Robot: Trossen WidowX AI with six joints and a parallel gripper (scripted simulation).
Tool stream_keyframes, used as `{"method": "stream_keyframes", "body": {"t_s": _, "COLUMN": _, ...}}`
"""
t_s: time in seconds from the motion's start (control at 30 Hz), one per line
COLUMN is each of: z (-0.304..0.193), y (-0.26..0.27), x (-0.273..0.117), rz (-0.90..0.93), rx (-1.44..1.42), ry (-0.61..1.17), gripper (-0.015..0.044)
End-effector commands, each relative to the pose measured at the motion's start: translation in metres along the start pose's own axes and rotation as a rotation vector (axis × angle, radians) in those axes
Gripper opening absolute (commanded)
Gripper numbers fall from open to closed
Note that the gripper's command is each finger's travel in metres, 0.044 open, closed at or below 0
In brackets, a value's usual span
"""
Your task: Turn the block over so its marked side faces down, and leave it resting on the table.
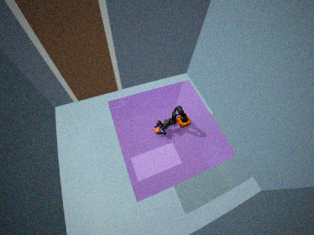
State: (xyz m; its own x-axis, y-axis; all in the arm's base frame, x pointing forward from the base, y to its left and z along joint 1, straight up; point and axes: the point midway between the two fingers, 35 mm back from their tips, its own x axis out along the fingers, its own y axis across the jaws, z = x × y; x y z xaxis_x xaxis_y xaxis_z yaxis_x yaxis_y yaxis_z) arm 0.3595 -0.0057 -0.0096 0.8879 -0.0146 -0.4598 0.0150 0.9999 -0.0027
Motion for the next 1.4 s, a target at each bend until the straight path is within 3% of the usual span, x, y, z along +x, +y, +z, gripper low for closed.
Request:
{"method": "stream_keyframes", "body": {"t_s": 0.0, "z": 0.000, "y": 0.000, "x": 0.000, "rz": 0.001, "rx": -0.001, "ry": -0.001, "gripper": 0.0440}}
{"method": "stream_keyframes", "body": {"t_s": 0.23, "z": 0.000, "y": 0.000, "x": 0.001, "rz": 0.001, "rx": -0.001, "ry": 0.005, "gripper": 0.0440}}
{"method": "stream_keyframes", "body": {"t_s": 0.43, "z": 0.014, "y": 0.000, "x": 0.005, "rz": 0.001, "rx": -0.001, "ry": 0.191, "gripper": 0.0440}}
{"method": "stream_keyframes", "body": {"t_s": 0.77, "z": 0.049, "y": 0.000, "x": -0.048, "rz": 0.000, "rx": -0.001, "ry": 0.490, "gripper": 0.0440}}
{"method": "stream_keyframes", "body": {"t_s": 1.23, "z": 0.050, "y": 0.000, "x": -0.048, "rz": 0.000, "rx": -0.001, "ry": 0.498, "gripper": 0.0440}}
{"method": "stream_keyframes", "body": {"t_s": 1.37, "z": 0.059, "y": 0.000, "x": -0.040, "rz": 0.000, "rx": -0.001, "ry": 0.608, "gripper": 0.0440}}
